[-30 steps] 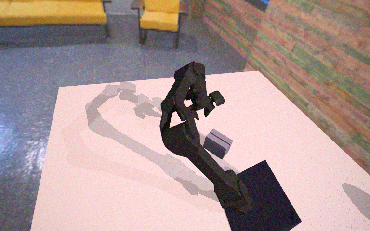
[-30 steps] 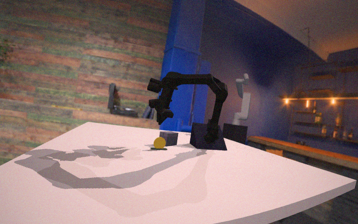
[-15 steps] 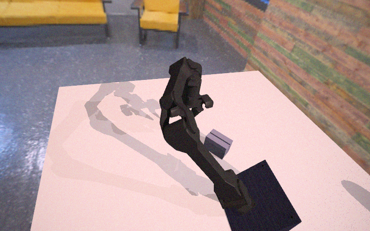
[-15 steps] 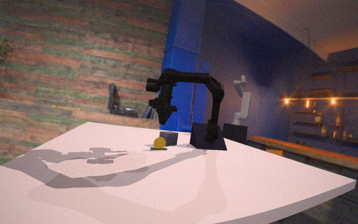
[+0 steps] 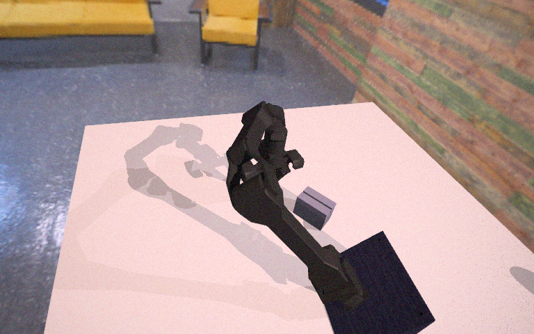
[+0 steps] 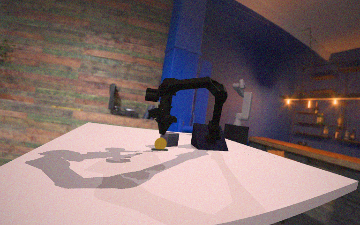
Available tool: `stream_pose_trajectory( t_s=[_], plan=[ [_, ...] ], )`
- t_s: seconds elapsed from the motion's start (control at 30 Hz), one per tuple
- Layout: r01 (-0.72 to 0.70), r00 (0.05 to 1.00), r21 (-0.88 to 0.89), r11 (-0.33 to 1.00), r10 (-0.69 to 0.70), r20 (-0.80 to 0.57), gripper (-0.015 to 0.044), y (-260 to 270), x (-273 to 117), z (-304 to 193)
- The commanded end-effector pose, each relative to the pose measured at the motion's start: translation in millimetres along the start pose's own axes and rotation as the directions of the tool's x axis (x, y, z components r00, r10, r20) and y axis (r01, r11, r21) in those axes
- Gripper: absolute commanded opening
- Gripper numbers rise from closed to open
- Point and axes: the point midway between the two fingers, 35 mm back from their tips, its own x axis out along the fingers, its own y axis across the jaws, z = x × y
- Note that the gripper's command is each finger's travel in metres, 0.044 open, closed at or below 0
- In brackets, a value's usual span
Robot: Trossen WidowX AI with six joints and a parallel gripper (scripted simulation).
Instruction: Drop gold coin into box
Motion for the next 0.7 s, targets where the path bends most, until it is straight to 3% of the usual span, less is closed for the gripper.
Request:
stream_pose_trajectory(
  t_s=[0.0,0.67],
  plan=[
    [-0.002,1.000,0.004,1.000,0.002,0.003,0.0161,1,6,0],
    [-0.002,1.000,0.004,1.000,0.002,0.004,0.0161,0,38,1]
  ],
)
